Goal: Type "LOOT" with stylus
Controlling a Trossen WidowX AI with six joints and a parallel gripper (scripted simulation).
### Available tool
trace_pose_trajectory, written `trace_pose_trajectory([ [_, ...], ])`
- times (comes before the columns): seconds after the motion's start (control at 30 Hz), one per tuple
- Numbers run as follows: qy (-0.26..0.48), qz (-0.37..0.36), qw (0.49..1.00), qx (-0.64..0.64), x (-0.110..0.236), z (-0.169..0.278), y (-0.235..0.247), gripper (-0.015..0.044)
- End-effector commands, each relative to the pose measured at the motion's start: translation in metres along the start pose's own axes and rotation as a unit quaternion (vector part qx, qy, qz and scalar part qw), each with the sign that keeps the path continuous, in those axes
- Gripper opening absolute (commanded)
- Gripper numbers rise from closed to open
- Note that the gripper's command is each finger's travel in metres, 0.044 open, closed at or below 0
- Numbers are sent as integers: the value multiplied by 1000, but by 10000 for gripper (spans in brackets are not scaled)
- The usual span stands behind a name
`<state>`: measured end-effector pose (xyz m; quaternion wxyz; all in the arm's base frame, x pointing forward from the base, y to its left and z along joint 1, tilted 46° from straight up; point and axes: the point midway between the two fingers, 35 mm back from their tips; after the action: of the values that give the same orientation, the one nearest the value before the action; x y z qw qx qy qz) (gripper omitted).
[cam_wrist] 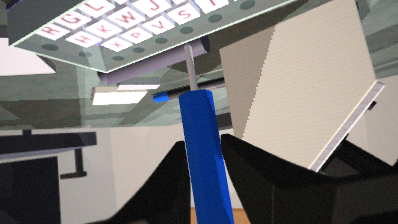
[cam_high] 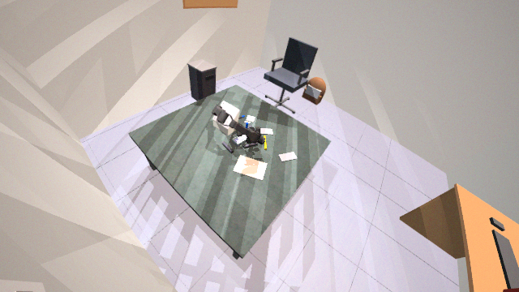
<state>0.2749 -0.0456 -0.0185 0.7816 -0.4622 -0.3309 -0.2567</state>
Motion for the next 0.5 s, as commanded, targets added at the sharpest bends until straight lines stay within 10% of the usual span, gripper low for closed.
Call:
trace_pose_trajectory([
  [0.0, 3, 0, 1000, -4, -5, -8, -1, 0],
  [0.47, 4, 0, 1000, -5, -9, -18, 0, 81],
])
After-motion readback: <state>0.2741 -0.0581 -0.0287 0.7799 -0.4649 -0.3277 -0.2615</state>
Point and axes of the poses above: the point midway between the two fingers, 35 mm back from their tips, its own x axis back along the fingers, its own y axis across the jaws, z = x × y, and after that the axes turned 1 degree about -x, right-handed
